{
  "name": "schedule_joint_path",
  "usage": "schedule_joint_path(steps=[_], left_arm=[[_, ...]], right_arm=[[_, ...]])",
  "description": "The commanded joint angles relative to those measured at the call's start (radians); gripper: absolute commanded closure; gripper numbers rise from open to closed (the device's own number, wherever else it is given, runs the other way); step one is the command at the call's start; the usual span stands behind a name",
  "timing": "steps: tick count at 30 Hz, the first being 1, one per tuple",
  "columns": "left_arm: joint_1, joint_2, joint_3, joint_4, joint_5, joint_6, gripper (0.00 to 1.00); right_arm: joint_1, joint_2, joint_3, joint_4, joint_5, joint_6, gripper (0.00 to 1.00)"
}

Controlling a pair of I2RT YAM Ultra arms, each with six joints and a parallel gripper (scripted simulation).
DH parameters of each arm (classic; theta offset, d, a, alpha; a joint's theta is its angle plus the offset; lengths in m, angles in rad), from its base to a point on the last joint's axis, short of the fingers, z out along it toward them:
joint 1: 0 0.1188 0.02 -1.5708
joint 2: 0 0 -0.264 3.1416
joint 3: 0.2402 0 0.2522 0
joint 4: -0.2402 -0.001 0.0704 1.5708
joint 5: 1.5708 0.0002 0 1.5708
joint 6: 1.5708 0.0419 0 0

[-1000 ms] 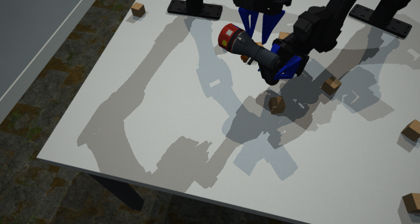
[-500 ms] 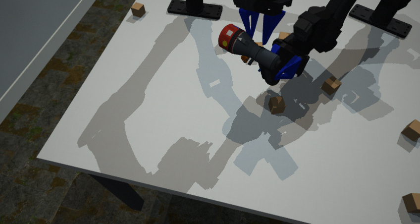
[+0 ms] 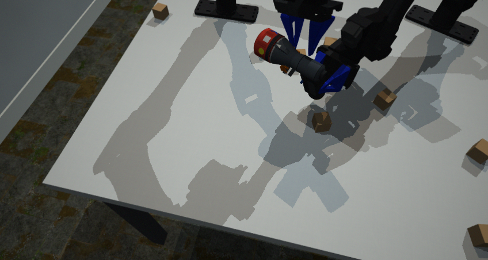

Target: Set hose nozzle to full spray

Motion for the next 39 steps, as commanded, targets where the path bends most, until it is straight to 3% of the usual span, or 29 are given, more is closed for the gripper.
schedule_joint_path(steps=[1, 39], left_arm=[[-0.001, -0.036, 0.038, 0.091, 0.016, -0.008, 0.64], [-0.008, -0.036, 0.037, 0.091, 0.018, -0.008, 0.64]], right_arm=[[0.009, 0.003, 0.047, -0.005, 0.013, -0.014, 0.63], [0.026, 0.086, 0.139, 0.015, -0.002, -0.015, 0.63]])
